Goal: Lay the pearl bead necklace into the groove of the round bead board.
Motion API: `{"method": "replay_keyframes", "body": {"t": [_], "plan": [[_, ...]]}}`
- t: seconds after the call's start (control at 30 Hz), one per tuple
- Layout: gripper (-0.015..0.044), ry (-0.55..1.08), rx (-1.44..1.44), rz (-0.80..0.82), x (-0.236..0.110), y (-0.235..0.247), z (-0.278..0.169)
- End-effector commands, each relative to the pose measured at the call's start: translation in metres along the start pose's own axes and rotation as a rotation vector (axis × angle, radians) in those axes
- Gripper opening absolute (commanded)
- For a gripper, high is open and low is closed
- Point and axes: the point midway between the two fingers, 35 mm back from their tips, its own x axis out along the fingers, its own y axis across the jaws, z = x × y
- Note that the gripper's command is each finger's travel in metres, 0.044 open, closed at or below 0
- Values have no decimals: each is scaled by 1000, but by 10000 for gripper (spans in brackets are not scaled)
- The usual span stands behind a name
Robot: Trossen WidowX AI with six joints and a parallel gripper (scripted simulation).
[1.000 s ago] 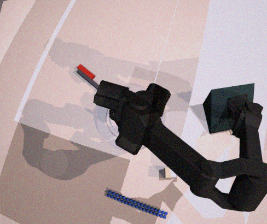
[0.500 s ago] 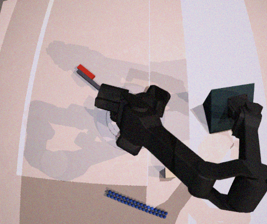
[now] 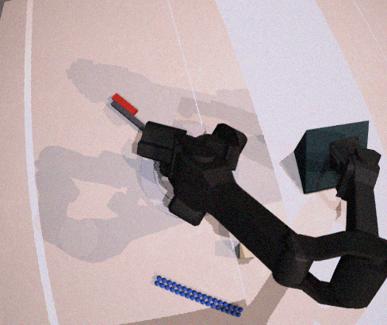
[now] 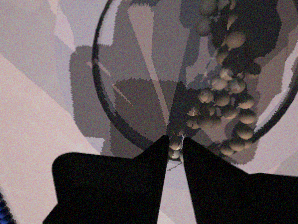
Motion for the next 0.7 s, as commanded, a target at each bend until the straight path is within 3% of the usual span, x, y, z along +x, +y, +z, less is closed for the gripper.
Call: {"method": "replay_keyframes", "body": {"t": [0.0, 0.67], "plan": [[0, 0, -1, 0, 0, 0, 0], [0, 1, 7, 7, -6, 0, 0]]}}
